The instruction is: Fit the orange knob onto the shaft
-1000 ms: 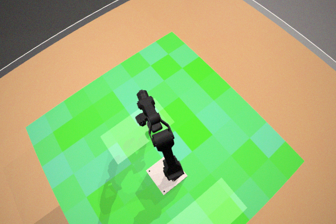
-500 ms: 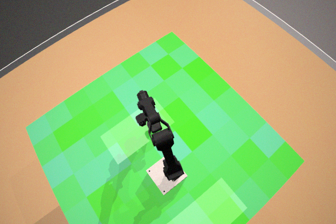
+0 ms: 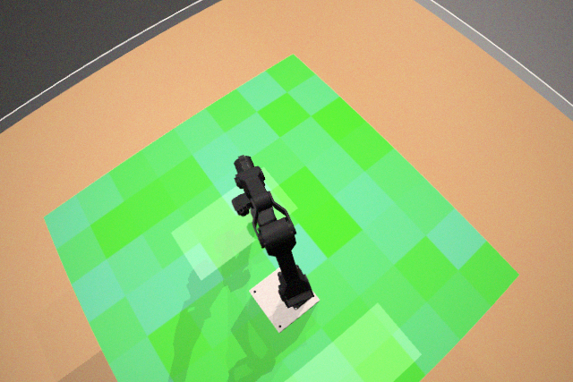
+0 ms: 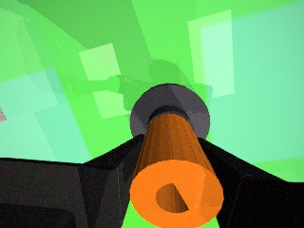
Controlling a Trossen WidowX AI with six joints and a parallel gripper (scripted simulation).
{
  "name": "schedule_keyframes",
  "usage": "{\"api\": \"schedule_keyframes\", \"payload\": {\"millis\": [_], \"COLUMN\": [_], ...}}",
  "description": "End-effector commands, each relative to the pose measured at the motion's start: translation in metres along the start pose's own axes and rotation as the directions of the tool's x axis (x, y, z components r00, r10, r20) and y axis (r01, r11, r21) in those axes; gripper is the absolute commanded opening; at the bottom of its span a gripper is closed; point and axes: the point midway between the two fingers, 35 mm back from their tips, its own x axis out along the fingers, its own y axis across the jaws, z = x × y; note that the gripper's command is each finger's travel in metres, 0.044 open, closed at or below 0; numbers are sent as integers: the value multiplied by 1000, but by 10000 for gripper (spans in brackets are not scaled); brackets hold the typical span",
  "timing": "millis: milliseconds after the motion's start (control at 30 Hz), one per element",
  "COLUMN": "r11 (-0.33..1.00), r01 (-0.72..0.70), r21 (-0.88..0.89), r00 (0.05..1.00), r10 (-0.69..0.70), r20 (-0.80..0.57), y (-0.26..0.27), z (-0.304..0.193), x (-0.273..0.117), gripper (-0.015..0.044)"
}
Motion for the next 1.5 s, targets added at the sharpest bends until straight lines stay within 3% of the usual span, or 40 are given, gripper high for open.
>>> {"api": "schedule_keyframes", "payload": {"millis": [0, 67, 633, 933, 1133, 1467], "r11": [1000, 1000, 1000, 1000, 1000, 1000], "r01": [0, 0, 0, 0, 2, 3], "r21": [4, 4, 4, 4, 0, 0], "r00": [1000, 1000, 1000, 1000, 1000, 1000], "r10": [0, 0, 0, 0, -2, -3], "r20": [0, 0, 0, 0, 0, 0], "y": [0, 0, 0, -1, -1, -7], "z": [0, 0, 0, 0, 0, 0], "x": [0, 0, 0, -3, -93, -96], "gripper": [0, 0, 440, 440, 440, 440]}}
